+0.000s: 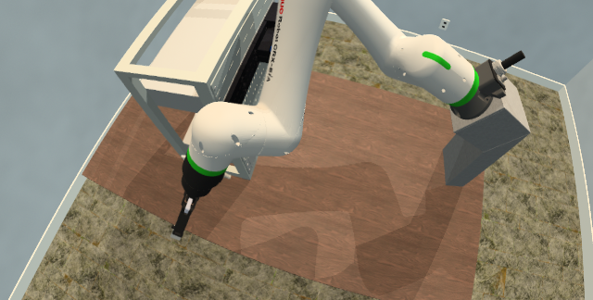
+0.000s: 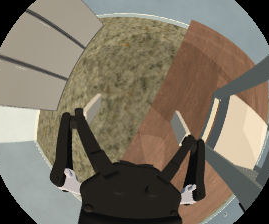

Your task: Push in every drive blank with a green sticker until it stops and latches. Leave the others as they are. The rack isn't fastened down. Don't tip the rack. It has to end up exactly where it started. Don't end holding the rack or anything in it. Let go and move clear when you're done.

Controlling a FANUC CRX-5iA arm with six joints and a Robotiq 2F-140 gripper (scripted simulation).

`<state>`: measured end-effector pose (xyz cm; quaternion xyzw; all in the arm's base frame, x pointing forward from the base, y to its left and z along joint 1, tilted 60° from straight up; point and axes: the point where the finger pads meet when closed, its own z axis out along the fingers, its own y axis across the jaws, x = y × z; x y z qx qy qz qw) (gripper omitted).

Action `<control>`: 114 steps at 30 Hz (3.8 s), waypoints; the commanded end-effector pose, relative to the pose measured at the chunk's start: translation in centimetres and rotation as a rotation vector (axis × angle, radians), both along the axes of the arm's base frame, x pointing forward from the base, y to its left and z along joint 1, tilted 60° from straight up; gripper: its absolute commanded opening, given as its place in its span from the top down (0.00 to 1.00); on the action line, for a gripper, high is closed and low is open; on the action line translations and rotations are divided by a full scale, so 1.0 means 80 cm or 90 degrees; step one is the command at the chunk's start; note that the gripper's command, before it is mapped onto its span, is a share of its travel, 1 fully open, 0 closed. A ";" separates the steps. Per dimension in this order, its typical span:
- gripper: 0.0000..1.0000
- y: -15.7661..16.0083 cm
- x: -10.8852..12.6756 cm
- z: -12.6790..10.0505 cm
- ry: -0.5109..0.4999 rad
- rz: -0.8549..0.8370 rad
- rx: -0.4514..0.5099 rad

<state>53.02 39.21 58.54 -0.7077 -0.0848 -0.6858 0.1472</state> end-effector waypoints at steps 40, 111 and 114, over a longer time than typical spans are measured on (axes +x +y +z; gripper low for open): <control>0.00 0.000 0.000 0.000 0.000 0.000 0.000; 0.00 0.019 -0.053 0.086 -0.026 0.066 0.062; 0.00 0.022 -0.062 0.100 -0.030 0.076 0.072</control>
